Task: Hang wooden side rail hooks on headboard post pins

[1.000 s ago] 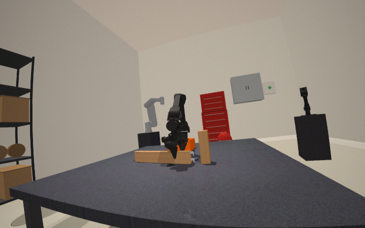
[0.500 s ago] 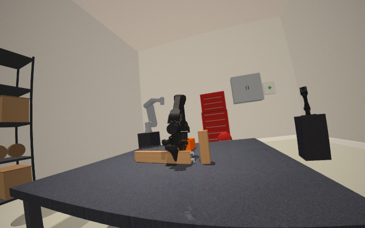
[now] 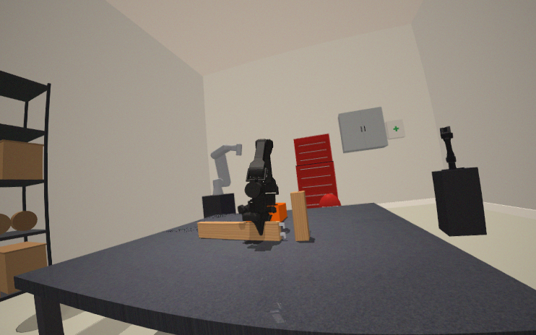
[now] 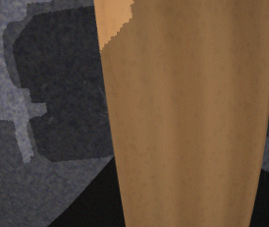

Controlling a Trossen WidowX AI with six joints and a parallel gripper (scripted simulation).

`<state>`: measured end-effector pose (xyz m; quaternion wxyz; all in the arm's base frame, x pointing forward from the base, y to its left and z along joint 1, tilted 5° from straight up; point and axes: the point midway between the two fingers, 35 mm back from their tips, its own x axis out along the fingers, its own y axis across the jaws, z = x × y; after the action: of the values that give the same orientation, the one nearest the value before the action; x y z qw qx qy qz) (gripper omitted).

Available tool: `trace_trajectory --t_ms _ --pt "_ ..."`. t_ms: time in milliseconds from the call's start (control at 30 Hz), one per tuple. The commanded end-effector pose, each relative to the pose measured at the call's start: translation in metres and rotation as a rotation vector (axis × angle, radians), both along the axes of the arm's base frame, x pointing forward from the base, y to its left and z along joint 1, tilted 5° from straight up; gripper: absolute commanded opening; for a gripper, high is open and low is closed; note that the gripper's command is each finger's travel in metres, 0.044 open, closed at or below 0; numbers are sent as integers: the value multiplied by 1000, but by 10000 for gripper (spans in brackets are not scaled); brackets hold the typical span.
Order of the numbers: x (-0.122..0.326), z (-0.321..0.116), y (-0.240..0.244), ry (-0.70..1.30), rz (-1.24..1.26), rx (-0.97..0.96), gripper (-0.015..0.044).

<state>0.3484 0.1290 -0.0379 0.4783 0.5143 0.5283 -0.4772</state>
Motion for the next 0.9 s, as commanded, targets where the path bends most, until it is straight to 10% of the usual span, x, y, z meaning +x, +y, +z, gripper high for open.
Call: trace_trajectory --t_ms 0,867 --pt "-1 -1 -1 0 -2 -6 52" --pt "0 1 -2 -12 139 -4 0"
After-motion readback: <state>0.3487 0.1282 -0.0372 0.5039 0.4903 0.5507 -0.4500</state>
